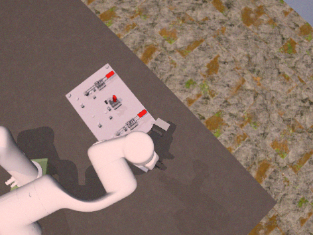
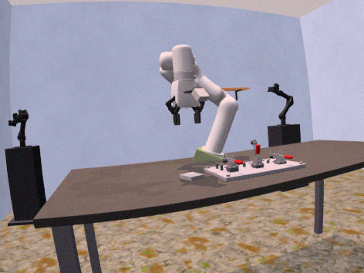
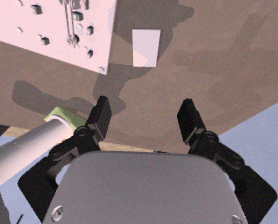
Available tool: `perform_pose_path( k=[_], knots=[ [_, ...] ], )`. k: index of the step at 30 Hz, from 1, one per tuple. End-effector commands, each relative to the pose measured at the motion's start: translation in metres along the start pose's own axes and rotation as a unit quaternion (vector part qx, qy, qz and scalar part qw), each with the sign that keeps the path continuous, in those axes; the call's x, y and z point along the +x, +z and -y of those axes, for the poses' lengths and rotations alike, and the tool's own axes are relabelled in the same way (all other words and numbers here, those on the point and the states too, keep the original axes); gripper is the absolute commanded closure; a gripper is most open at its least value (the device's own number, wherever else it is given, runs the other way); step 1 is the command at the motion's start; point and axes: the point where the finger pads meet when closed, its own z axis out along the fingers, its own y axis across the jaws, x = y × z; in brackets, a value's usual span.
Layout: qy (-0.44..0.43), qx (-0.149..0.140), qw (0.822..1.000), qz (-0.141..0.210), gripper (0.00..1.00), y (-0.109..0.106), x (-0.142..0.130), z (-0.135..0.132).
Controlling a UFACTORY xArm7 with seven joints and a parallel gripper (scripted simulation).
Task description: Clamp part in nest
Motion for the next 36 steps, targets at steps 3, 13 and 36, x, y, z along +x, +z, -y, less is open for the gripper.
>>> perform_pose_path(
  k=[3,13,36],
  knots=[
    [0.000,-0.002,1.000,-0.001,0.00,-0.002,0.001,-0.001],
    [0.000,-0.002,1.000,-0.001,0.00,-0.002,0.001,-0.001],
    [0.000,-0.002,1.000,-0.001,0.00,0.025,0.001,-0.001]
  ],
)
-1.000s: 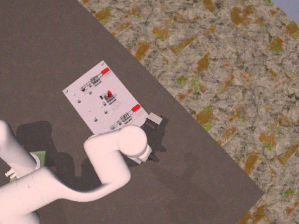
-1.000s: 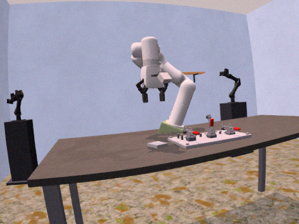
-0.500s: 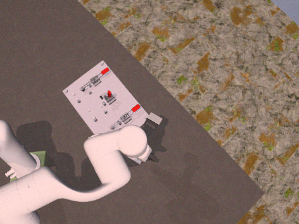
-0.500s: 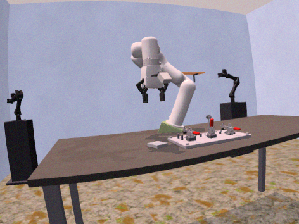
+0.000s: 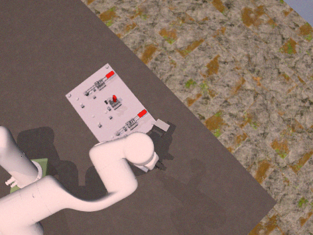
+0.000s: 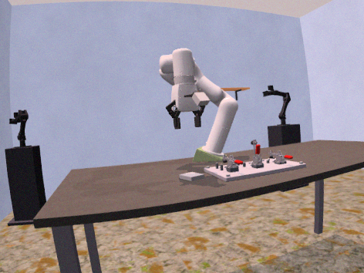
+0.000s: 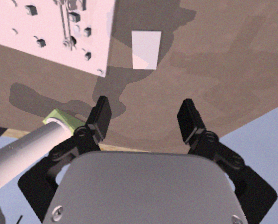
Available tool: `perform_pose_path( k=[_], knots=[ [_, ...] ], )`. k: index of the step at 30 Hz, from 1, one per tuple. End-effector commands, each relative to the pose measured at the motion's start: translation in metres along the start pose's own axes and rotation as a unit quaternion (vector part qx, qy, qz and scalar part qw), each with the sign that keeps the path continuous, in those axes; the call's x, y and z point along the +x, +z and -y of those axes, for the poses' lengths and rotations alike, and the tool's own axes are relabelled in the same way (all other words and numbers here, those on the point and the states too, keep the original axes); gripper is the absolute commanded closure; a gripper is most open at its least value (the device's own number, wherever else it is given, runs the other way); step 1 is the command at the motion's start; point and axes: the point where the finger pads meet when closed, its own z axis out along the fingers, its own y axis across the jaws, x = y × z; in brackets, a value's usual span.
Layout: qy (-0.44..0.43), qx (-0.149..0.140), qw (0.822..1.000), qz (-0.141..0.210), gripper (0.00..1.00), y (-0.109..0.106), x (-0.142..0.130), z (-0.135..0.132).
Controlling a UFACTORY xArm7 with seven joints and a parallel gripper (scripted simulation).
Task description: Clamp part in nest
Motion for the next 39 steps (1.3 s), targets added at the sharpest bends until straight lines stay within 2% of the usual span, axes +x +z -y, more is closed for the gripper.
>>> perform_pose_path(
  k=[1,5,19,21,32,39],
  knots=[
    [0.000,-0.002,1.000,-0.001,0.00,0.014,0.001,-0.001],
    [0.000,-0.002,1.000,-0.001,0.00,0.022,0.001,-0.001],
    [0.000,-0.002,1.000,-0.001,0.00,0.092,0.001,-0.001],
    [0.000,-0.002,1.000,-0.001,0.00,0.092,0.001,-0.001],
    [0.000,-0.002,1.000,-0.001,0.00,0.134,0.001,-0.001],
    [0.000,-0.002,1.000,-0.001,0.00,0.144,0.001,-0.001]
  ],
)
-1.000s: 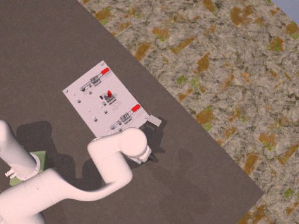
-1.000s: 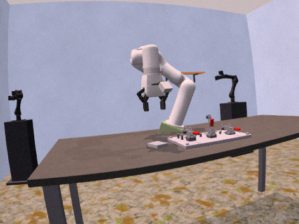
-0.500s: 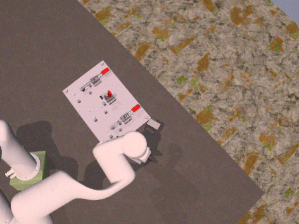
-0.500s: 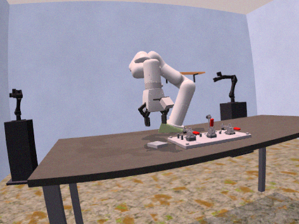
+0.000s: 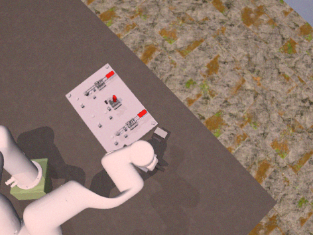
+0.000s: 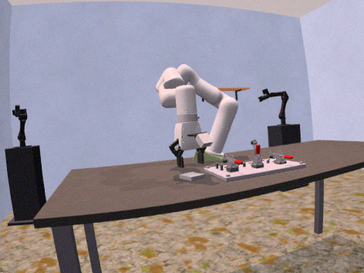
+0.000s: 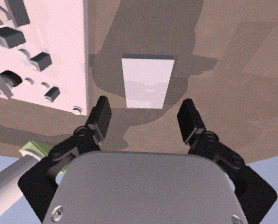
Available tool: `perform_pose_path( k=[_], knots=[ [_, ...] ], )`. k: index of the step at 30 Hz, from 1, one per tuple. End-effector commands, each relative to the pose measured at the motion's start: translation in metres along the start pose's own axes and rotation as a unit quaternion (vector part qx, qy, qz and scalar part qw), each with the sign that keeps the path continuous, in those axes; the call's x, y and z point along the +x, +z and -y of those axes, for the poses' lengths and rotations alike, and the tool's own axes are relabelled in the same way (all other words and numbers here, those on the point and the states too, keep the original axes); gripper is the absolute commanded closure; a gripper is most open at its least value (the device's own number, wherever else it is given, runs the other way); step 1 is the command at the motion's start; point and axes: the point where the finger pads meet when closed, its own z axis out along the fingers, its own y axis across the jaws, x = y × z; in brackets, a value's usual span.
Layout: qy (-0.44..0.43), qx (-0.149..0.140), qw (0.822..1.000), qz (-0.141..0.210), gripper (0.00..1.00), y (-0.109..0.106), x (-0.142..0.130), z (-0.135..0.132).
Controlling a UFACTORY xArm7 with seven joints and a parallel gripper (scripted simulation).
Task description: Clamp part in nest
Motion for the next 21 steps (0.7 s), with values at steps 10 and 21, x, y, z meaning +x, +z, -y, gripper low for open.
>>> perform_pose_path(
  k=[10,21],
  knots=[
    [0.000,-0.002,1.000,-0.001,0.00,0.0078,0.0012,-0.0020],
    [0.000,-0.002,1.000,-0.001,0.00,0.0078,0.0012,-0.0020]
  ],
)
